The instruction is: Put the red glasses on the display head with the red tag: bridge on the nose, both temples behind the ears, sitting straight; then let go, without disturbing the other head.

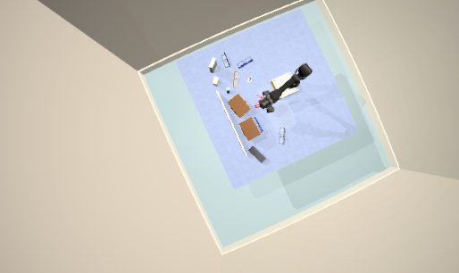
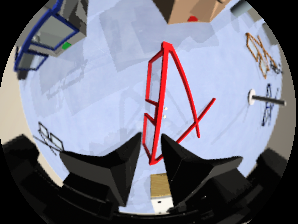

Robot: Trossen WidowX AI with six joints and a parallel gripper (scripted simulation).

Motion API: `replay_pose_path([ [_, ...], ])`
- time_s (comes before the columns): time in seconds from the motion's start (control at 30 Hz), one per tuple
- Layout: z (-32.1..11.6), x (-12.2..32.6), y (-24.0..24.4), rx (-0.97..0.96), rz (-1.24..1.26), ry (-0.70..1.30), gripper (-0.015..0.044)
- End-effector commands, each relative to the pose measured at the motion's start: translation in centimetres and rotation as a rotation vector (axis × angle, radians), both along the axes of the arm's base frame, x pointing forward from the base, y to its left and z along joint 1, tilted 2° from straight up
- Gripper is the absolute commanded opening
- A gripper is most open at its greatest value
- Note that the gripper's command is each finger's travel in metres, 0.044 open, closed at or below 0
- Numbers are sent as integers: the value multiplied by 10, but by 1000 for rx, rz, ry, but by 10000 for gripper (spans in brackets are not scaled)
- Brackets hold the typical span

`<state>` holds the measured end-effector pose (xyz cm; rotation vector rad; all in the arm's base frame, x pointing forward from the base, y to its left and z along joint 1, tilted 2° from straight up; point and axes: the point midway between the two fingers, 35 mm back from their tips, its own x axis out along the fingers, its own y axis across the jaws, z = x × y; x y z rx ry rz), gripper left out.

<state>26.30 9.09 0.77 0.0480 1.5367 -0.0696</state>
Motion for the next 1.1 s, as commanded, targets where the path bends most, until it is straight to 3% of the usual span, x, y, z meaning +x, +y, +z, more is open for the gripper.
replay_pose_path([
  [0.0, -9, -3, -1, -8, -4, 13, 120],
  [0.6, -13, -4, -6, -8, -4, 13, 120],
  [1.07, -12, -3, -4, -4, -6, 12, 27],
])
